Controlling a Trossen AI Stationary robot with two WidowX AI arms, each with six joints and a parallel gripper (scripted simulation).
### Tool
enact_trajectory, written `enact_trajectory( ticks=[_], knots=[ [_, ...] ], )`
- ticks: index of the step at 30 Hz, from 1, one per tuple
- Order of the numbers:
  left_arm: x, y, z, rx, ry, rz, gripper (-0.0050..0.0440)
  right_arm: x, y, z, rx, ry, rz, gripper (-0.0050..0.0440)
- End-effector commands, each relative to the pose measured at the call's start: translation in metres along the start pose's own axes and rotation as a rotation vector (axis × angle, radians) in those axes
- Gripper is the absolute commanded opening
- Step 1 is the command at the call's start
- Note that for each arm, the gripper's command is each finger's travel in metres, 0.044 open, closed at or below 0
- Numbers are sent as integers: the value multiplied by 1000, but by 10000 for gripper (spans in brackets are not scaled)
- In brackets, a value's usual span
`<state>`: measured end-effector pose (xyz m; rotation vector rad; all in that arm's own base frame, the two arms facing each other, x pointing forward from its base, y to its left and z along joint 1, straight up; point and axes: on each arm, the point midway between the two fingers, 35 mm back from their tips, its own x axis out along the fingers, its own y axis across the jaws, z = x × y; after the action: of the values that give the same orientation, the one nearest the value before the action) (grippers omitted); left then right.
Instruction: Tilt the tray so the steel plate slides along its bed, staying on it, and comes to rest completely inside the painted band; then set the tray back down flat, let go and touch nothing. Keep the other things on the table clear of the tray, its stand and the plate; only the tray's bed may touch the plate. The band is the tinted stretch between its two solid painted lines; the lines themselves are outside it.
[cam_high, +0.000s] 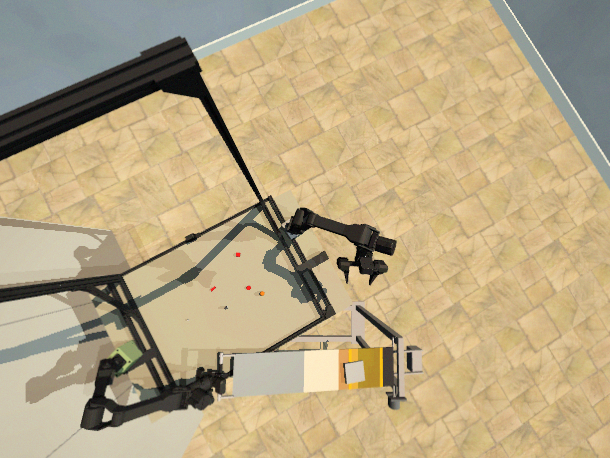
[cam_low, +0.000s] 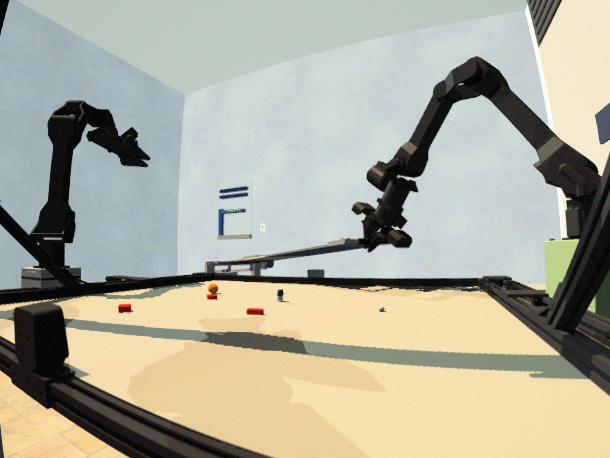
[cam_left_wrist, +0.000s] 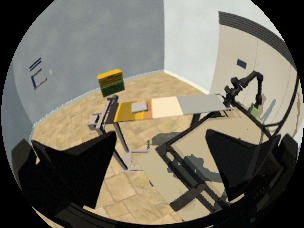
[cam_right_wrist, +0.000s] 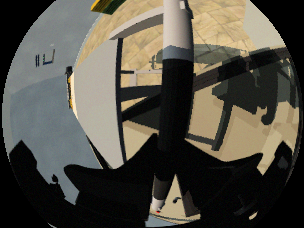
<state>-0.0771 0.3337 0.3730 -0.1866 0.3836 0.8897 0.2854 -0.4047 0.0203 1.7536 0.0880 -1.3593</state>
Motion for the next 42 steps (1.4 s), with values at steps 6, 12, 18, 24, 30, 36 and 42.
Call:
enact_trajectory(
  ticks=[6, 12, 18, 24, 30, 36, 42],
  knots=[
    [0, 0, 1, 1, -2, -1, 440, -14, 17, 1, -2, -3, 37, 0],
    [0, 0, 1, 1, -2, -1, 440, -18, 20, 1, -2, -3, 39, 0],
    [0, 0, 1, 1, -2, -1, 440, -21, 24, 1, -2, -3, 42, 0],
    [0, 0, 1, 1, -2, -1, 440, -22, 25, 1, -2, -3, 46, 0],
    [0, 0, 1, 1, -2, -1, 440, -22, 25, 1, -2, -3, 48, 0],
    [0, 0, 1, 1, -2, -1, 440, -23, 25, 1, -2, -3, 49, 0],
    [0, 0, 1, 1, -2, -1, 440, -25, 27, 1, -2, -3, 51, 0]
  ],
)
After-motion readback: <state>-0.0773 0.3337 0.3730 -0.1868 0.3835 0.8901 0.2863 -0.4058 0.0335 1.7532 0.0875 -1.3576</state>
